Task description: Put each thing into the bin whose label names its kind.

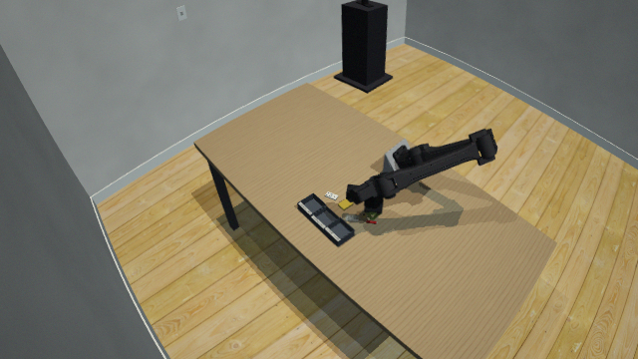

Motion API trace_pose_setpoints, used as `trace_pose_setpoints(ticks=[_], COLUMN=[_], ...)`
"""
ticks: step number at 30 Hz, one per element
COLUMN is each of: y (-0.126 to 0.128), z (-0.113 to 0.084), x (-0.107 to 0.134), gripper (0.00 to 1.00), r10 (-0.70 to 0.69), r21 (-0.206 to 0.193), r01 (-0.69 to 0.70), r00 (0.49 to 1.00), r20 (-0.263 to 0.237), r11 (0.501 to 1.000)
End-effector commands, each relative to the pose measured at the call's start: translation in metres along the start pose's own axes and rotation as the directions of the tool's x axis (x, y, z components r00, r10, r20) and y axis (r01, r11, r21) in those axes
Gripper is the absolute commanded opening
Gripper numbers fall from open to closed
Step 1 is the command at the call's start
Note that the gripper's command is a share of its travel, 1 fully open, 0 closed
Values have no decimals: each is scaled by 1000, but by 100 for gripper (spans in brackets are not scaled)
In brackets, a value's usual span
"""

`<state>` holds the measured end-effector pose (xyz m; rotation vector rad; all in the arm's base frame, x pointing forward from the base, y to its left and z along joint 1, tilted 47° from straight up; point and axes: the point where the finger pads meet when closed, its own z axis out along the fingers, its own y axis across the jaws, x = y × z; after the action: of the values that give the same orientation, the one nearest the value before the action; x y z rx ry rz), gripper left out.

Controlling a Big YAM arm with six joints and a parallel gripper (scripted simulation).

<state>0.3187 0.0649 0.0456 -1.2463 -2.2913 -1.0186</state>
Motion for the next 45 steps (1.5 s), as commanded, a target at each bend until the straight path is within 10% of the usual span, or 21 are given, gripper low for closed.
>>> trace_pose_setpoints(ticks=[1, 33, 34, 45], y=[-1, -3, -3, -3], z=[21, 41, 41, 41], x=[0, 3, 3, 4], gripper=[23, 23, 4, 4], r10=[26, 27, 27, 27], r21=[9, 9, 9, 10], r01=[-26, -27, -27, -27], r00=[1000, 1000, 1000, 1000], r20=[-8, -8, -8, -8], r11=[1000, 1000, 1000, 1000])
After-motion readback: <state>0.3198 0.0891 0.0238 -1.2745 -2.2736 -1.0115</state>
